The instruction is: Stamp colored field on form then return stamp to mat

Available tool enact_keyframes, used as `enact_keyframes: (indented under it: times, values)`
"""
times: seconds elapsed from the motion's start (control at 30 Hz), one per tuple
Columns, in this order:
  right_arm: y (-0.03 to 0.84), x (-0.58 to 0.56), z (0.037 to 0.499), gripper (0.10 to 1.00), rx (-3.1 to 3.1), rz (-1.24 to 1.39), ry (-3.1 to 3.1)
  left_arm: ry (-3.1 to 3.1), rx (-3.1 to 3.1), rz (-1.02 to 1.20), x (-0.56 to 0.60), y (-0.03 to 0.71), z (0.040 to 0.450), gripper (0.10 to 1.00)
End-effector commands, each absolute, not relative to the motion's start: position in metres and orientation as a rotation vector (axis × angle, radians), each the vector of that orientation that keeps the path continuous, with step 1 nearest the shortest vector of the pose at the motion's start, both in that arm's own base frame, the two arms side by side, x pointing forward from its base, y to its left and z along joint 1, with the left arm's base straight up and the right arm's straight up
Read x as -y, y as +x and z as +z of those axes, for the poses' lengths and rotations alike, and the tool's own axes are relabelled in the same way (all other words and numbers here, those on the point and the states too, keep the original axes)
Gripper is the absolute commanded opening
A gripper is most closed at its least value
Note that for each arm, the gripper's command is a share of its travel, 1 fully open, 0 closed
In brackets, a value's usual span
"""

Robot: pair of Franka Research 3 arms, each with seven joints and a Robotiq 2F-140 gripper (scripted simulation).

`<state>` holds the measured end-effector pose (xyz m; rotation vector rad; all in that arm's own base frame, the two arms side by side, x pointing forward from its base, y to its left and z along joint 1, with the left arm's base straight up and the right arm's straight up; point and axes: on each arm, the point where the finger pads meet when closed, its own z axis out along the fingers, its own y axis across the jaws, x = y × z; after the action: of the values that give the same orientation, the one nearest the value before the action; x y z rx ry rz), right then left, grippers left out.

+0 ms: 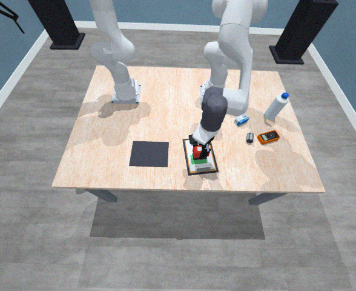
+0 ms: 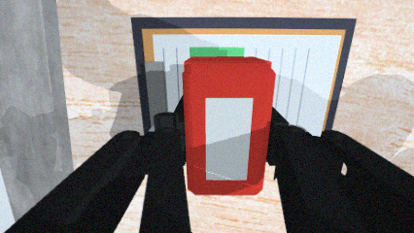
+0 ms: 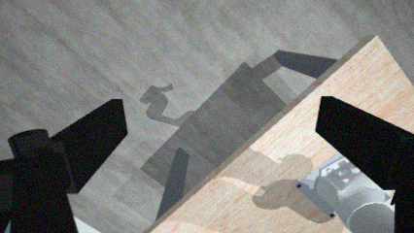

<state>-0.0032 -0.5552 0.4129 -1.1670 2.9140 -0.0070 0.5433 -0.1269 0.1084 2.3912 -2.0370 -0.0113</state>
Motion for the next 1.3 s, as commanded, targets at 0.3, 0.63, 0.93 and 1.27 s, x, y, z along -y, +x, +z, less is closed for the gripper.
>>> enact_keyframes:
  times: [0.3, 0.63, 0.93, 1.27]
  values:
    - [-0.003, 0.555, 0.413, 1.0, -2.914, -0.007, -1.167, 2.389, 2.04, 0.0, 0.128, 0.547, 0.112, 0.272]
    - [-0.003, 0.555, 0.413, 1.0, -2.914, -0.007, -1.167, 2.389, 2.04, 0.0, 0.128, 0.547, 0.108, 0.272]
    - [-0.003, 0.555, 0.413, 1.0, -2.914, -0.007, -1.167, 2.389, 2.04, 0.0, 0.128, 0.546, 0.094, 0.272]
    - [-0.003, 0.555, 0.413, 1.0, -2.914, -0.007, -1.167, 2.389, 2.04, 0.0, 0.128, 0.546, 0.074, 0.272]
